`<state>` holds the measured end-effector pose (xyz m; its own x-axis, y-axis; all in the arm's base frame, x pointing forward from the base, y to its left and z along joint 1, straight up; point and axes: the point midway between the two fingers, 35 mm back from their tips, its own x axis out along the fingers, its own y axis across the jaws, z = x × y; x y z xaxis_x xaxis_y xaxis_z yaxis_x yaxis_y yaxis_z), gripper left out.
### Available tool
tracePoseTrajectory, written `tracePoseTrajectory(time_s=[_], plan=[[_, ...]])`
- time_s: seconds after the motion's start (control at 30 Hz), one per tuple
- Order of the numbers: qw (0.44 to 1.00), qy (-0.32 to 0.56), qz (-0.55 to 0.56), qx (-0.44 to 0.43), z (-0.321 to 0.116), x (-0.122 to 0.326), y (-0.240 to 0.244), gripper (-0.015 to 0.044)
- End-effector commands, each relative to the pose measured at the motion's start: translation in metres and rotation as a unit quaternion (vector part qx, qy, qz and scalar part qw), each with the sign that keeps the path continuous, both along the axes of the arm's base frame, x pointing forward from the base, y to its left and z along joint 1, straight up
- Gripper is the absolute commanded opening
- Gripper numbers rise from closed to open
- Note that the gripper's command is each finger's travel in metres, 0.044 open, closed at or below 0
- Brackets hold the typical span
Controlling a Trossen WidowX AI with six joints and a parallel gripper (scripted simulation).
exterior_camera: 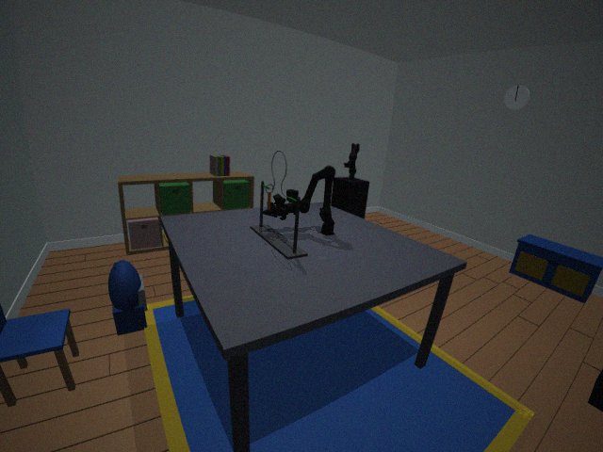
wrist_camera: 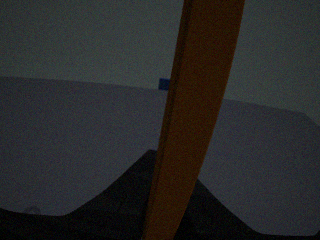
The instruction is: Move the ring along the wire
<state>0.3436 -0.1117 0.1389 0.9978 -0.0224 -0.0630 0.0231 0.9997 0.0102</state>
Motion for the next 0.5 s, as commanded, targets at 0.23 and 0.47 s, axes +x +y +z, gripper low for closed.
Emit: tracePoseTrajectory(time_s=[0.23,0.47], plan=[[0.999,-0.001,0.000,0.043,0.000,0.000,0.023,-0.0150],[0.996,-0.002,0.001,0.088,0.002,0.000,0.041,-0.0150]])
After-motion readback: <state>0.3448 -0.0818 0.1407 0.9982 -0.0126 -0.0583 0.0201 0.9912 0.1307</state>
